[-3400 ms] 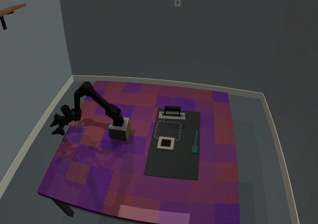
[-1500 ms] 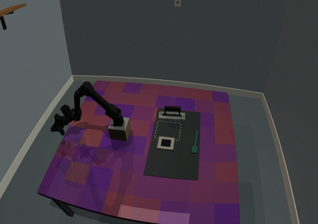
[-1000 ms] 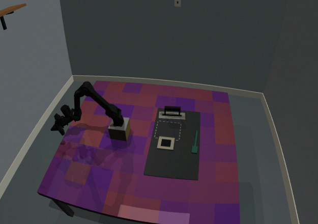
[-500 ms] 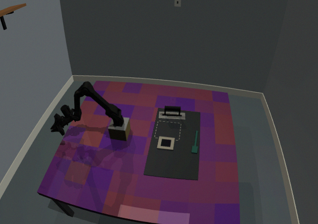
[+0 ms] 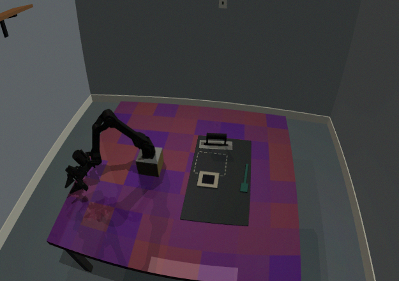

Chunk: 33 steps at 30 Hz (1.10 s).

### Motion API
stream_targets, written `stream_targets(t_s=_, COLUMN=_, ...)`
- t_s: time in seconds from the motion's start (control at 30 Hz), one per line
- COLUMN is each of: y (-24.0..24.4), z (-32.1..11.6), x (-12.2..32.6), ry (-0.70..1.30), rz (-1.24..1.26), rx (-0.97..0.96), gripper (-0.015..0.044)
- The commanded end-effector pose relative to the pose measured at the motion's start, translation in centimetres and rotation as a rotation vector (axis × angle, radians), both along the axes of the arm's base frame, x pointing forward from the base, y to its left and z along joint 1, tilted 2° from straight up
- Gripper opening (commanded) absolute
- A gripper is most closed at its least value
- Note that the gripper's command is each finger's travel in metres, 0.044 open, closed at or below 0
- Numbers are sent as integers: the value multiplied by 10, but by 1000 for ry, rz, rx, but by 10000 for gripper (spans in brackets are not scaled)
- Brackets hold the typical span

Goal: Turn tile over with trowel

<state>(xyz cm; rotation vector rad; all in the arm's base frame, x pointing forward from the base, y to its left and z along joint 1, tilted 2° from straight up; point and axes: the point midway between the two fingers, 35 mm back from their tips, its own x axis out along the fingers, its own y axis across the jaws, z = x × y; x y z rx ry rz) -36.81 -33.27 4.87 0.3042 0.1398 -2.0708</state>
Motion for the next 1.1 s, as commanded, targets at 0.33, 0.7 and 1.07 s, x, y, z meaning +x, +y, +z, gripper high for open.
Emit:
stream_targets(t_s=0.33, y=-129, z=-16, x=152, ry=-170, rz=340, rx=76, gripper=270)
stream_targets(t_s=0.7, y=-180, z=-25, x=322, ry=-287, rz=609, rx=212, gripper=270)
stream_targets(t_s=1.07, y=-154, z=-44, x=511, ry=-378, rz=849, rx=460, gripper=270)
